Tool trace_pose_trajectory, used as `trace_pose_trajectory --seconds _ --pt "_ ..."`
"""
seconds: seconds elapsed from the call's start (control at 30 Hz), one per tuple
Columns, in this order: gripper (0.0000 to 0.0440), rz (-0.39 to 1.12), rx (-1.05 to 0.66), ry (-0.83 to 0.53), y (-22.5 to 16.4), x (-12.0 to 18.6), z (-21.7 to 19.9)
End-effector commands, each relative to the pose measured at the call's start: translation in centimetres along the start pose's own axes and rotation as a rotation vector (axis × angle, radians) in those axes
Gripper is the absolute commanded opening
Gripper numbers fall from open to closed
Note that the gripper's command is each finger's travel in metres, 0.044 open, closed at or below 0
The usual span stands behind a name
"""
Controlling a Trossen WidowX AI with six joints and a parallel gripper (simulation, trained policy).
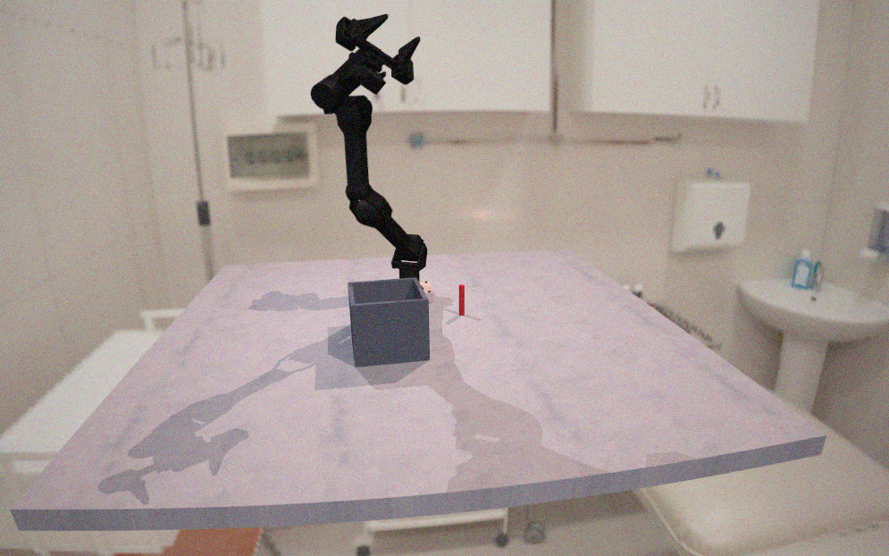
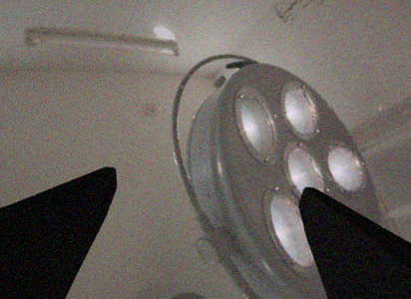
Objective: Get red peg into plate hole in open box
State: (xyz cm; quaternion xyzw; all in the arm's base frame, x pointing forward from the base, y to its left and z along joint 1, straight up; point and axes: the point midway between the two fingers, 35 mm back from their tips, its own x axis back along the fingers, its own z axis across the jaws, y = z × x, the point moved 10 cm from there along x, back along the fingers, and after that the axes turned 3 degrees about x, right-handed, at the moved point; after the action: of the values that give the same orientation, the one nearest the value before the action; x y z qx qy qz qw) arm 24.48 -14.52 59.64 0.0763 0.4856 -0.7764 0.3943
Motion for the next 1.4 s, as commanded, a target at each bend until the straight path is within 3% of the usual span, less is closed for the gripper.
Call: trace_pose_trajectory --seconds 0.0,0.03,0.33,0.67,1.0,1.37 --pt "0.0423 0.019 0.026 0.013 -0.6 0.2 -0.1" --pt "0.0440 0.038 0.051 0.028 -1.2 0.4 -0.2" --pt "0.0440 0.194 0.281 0.154 -7.9 3.4 -2.1" --pt "0.0440 0.362 0.568 0.170 -15.5 6.1 -8.3" --pt "0.0440 0.449 0.818 0.023 -19.5 6.3 -17.3" --pt "0.0440 0.385 1.002 -0.274 -18.2 4.2 -26.6"
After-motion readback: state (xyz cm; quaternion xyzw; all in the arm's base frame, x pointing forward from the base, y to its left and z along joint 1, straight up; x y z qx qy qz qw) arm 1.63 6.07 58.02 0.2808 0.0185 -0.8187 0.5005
